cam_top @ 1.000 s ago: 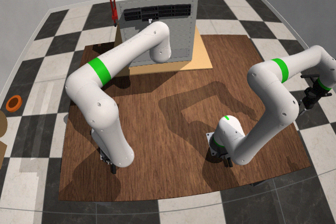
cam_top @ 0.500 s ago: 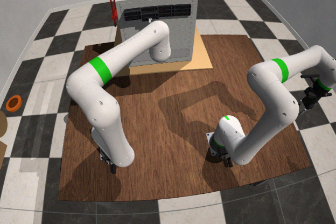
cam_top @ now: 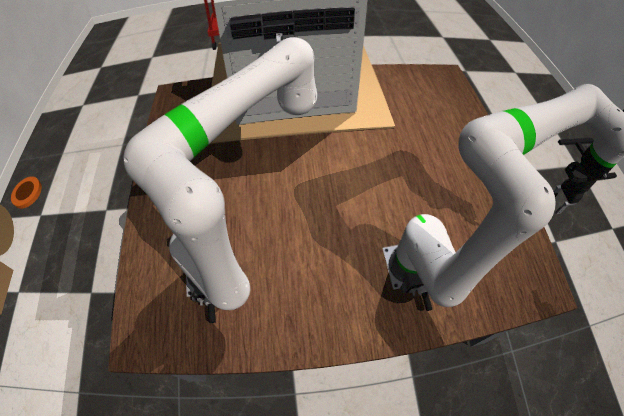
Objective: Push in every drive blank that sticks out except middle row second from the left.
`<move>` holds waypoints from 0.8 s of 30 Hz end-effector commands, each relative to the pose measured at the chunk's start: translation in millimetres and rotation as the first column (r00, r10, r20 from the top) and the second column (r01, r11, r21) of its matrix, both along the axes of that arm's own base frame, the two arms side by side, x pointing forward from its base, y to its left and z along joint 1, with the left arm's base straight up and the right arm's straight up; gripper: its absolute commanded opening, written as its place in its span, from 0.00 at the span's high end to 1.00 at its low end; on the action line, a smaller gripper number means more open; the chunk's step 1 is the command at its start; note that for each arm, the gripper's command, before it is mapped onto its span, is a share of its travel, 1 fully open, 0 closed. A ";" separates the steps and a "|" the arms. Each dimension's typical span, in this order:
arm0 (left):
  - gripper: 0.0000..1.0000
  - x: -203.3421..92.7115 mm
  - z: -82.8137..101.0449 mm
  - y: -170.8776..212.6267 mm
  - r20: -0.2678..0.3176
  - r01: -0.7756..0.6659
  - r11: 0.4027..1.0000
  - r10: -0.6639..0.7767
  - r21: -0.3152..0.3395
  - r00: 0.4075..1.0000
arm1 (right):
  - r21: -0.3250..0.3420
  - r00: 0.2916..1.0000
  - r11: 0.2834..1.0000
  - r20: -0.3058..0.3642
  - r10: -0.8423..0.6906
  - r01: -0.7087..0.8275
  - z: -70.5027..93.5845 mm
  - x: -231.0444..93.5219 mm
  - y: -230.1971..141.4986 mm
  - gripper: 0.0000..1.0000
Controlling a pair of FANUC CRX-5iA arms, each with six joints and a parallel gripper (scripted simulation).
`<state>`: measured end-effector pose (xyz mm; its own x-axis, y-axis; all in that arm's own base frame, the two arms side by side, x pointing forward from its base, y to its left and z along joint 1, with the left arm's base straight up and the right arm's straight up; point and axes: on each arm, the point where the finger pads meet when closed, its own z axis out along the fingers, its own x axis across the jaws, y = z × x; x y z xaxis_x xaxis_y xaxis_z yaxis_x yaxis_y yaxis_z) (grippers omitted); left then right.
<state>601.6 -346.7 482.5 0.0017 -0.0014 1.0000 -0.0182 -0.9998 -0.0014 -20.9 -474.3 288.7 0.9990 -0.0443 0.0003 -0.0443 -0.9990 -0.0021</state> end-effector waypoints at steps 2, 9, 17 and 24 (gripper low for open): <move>1.00 5.4 1.5 0.1 0.002 0.000 1.000 0.000 -0.001 1.000 | -0.002 1.000 1.000 0.000 0.000 0.000 0.9 -0.2 -0.3 0.00; 1.00 8.0 1.5 0.0 0.002 0.000 1.000 0.000 -0.001 1.000 | -0.002 1.000 1.000 0.000 0.000 0.000 0.9 -0.2 -0.3 0.00; 1.00 9.3 1.5 0.0 0.002 0.000 1.000 0.000 -0.001 1.000 | -0.002 1.000 1.000 0.000 0.000 0.000 0.9 -0.2 -0.3 0.00; 1.00 16.7 1.5 -0.1 0.002 0.000 1.000 0.000 -0.001 1.000 | -0.002 1.000 1.000 0.000 0.000 0.000 0.9 -0.2 -0.3 0.00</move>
<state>616.2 -346.9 482.5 0.0017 -0.0015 1.0000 -0.0182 -0.9998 -0.0014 -20.9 -474.3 288.7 0.9990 -0.0443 0.0003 -0.0443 -0.9990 -0.0021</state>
